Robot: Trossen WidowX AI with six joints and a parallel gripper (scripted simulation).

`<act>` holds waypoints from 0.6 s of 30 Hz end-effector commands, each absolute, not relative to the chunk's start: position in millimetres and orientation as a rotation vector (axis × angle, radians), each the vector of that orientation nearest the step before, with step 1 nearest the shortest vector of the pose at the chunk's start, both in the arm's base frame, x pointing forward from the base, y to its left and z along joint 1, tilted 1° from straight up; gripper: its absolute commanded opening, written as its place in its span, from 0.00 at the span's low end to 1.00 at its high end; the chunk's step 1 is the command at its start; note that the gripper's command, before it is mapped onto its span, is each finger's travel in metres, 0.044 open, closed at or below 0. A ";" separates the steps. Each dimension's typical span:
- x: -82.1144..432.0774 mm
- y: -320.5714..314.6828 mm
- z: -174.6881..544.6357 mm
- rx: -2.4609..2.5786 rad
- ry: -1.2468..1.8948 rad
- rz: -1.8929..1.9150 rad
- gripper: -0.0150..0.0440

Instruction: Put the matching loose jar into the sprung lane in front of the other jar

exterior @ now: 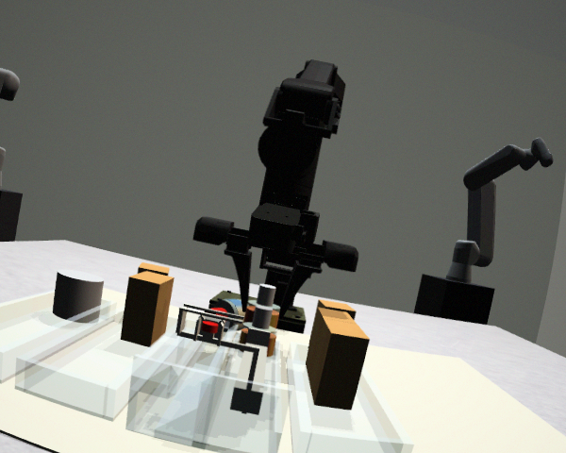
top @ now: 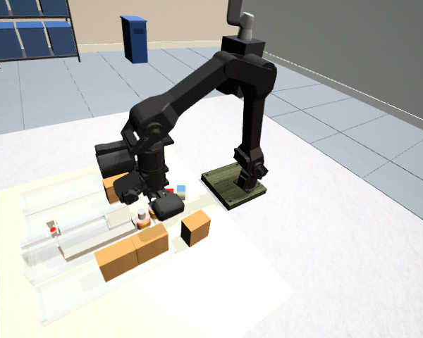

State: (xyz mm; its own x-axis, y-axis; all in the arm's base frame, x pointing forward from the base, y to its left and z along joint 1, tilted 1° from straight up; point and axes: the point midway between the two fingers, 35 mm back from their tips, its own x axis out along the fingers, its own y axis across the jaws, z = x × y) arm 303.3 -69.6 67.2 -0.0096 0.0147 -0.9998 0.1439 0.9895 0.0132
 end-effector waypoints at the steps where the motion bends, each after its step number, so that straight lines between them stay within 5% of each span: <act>1: 312.8 -70.8 70.1 0.127 1.552 -0.107 0.25; 18: 320.2 -71.9 70.9 0.127 1.551 -0.107 0.25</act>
State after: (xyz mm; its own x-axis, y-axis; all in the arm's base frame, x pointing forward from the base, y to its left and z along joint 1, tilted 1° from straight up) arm 310.7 -70.7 67.5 -0.0110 0.0150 -0.9998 0.1440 0.9895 0.0133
